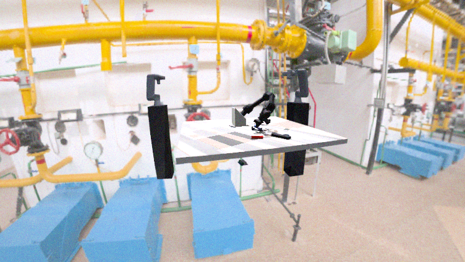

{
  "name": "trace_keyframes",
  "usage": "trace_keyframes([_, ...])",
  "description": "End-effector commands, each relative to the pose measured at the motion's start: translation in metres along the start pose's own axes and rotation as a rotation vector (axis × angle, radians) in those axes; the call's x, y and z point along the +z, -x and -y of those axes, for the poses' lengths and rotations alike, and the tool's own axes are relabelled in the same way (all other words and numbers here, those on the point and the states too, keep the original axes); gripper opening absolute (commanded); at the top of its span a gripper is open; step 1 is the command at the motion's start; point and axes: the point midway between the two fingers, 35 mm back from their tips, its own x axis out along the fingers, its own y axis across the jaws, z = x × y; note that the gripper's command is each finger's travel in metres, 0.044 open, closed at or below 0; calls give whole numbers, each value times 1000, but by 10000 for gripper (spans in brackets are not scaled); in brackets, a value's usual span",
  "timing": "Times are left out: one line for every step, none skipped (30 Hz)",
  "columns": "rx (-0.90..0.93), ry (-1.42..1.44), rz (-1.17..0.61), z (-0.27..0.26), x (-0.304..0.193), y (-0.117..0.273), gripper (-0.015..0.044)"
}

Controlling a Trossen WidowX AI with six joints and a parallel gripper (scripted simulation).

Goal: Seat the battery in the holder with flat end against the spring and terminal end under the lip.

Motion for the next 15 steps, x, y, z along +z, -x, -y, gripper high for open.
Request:
trace_keyframes([-4, 1, 39, 1, 4, -1, 63])
trace_keyframes([-4, 1, 45, 1, 4, -1, 63])
trace_keyframes([-4, 1, 51, 2, 4, -2, 63])
trace_keyframes([-4, 1, 58, 2, 4, -2, 63])
trace_keyframes([-3, 1, 64, 2, 4, -2, 63])
trace_keyframes([-3, 0, 70, 2, 4, -3, 63])
trace_keyframes([-3, 0, 76, 2, 3, -3, 63])
trace_keyframes([-3, 0, 82, 2, 3, -3, 63])
trace_keyframes([-3, 0, 88, 2, 3, -4, 63])
trace_keyframes([-3, 0, 94, 2, 3, -4, 63])
trace_keyframes([-2, 0, 101, 2, 3, -4, 63])
trace_keyframes([-2, 0, 107, 3, 3, -5, 63])
trace_keyframes([-2, 0, 113, 3, 2, -5, 63])
trace_keyframes([-2, 0, 119, 3, 2, -5, 63])
trace_keyframes([-2, 0, 125, 3, 2, -5, 63])
